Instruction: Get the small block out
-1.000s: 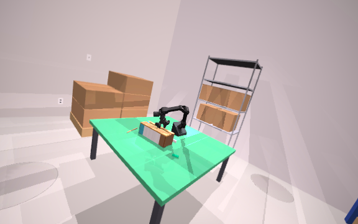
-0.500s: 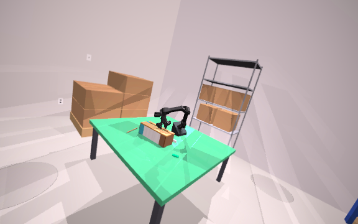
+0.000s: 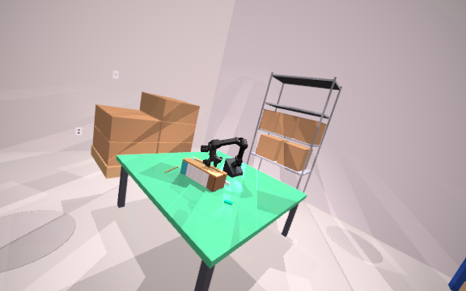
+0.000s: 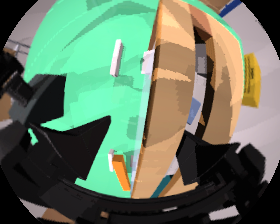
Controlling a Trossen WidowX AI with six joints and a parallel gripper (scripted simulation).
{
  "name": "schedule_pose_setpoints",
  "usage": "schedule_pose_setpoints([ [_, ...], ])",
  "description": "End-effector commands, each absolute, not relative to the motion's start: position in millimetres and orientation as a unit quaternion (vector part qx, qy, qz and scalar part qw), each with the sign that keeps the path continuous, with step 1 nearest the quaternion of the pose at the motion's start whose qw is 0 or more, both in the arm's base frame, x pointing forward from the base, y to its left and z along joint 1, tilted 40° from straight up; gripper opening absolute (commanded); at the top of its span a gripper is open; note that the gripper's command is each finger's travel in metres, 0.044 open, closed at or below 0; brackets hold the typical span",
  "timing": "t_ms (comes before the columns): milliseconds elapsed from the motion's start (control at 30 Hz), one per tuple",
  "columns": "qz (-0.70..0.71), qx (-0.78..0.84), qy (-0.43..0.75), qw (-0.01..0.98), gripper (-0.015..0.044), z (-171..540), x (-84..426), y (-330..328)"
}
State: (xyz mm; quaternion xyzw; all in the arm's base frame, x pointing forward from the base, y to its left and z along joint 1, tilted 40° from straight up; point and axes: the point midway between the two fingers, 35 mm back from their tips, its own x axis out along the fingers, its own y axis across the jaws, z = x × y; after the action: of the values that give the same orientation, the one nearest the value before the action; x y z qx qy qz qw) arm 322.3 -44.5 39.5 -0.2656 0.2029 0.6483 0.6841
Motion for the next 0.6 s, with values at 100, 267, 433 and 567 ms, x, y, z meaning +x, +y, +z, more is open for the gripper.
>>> schedule_pose_setpoints([
  [100, 0.649, -0.268, 0.202, 0.683, 0.04, 40.5, 322.2, -43.8],
  [267, 0.649, -0.268, 0.202, 0.683, 0.04, 43.6, 322.0, -39.9],
  [433, 0.649, -0.268, 0.202, 0.683, 0.04, 46.8, 321.8, -36.0],
  [567, 0.649, -0.268, 0.202, 0.683, 0.04, 49.3, 321.6, -32.9],
])
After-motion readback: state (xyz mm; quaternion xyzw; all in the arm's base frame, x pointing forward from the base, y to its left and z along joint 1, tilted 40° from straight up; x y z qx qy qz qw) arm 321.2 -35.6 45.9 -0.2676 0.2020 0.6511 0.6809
